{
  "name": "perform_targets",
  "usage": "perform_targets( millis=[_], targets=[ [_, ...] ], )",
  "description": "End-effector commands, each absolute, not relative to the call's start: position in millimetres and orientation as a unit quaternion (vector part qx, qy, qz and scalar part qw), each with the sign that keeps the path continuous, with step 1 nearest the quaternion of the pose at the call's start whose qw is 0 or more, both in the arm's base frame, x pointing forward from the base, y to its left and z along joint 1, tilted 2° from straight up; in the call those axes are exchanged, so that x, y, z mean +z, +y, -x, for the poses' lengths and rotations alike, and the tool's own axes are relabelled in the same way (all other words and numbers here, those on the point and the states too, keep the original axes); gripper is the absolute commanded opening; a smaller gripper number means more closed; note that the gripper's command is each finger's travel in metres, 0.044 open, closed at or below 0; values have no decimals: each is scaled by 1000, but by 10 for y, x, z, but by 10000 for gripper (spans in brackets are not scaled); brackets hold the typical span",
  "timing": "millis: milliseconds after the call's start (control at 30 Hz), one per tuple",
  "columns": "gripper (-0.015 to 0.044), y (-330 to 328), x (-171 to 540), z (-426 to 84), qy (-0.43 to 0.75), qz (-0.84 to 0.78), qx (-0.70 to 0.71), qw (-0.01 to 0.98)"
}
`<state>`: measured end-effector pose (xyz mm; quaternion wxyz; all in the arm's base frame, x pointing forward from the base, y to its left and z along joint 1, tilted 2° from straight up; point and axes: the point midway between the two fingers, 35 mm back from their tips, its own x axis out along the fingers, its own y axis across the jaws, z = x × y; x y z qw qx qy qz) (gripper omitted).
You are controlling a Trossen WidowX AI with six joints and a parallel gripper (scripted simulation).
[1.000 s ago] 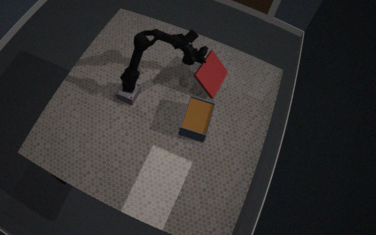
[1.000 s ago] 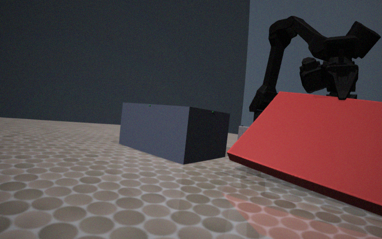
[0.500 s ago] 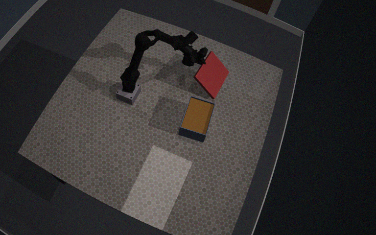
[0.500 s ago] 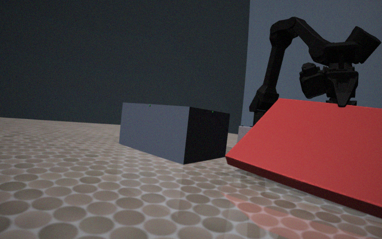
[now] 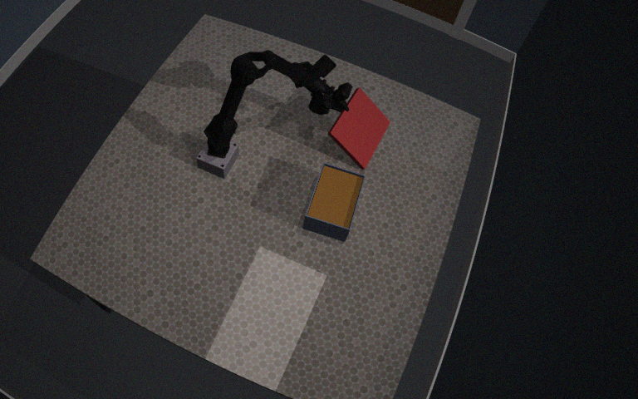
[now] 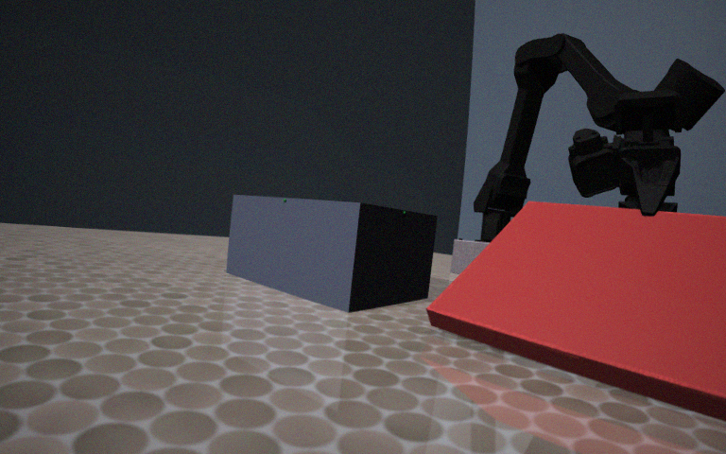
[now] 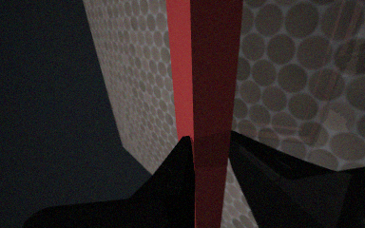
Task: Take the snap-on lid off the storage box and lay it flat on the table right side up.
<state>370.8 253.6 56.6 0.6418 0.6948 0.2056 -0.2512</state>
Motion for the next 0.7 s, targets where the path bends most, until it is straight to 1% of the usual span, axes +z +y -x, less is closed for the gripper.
perform_targets(
  millis=[0, 667],
  targets=[
    [0, 2501, 321, -3657, 219, -676, -268, 651],
    [0, 2501, 159, -3656, 219, -676, -268, 651]
  ],
)
